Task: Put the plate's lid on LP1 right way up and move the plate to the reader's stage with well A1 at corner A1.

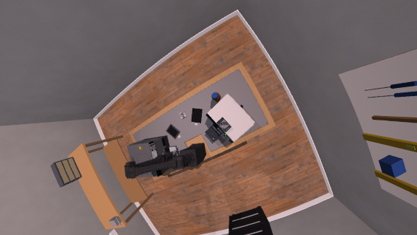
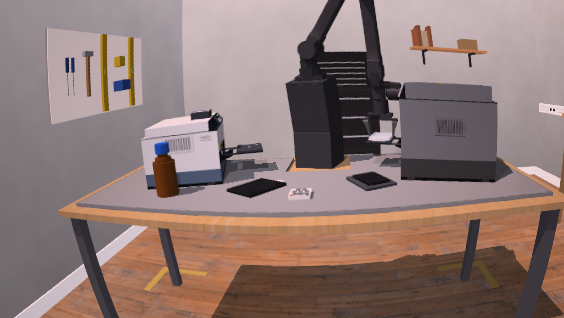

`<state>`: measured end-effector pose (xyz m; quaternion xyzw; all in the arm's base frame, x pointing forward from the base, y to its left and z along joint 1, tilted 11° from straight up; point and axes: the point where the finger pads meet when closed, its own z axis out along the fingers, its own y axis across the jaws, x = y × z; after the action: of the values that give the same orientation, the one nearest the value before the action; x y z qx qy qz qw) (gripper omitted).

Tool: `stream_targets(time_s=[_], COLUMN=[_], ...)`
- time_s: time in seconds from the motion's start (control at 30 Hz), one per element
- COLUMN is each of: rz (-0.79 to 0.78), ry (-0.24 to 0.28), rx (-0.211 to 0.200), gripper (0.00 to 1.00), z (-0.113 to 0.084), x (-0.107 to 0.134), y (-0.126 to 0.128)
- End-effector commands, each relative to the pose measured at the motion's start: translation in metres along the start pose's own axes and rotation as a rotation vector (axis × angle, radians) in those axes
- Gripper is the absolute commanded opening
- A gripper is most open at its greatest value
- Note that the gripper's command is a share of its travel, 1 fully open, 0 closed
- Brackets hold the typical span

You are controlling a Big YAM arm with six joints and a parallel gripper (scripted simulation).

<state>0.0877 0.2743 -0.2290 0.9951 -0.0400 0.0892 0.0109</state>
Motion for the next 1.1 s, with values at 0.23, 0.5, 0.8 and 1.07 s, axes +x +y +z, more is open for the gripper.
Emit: stream_targets(time_s=[0.23,0.5,0.8,1.07], rz=[-0.023,-0.009,-0.008,-0.009], ry=[0.001,0.002,0.002,0.003], rx=[0.004,0.016,0.005,0.014], gripper=[1.0,1.0,1.0,1.0], z=[-0.007,-0.014,-0.018,-0.028], x=[0.002,-0.003,-0.001,-0.002], y=[-0.002,-0.008,-0.003,-0.008])
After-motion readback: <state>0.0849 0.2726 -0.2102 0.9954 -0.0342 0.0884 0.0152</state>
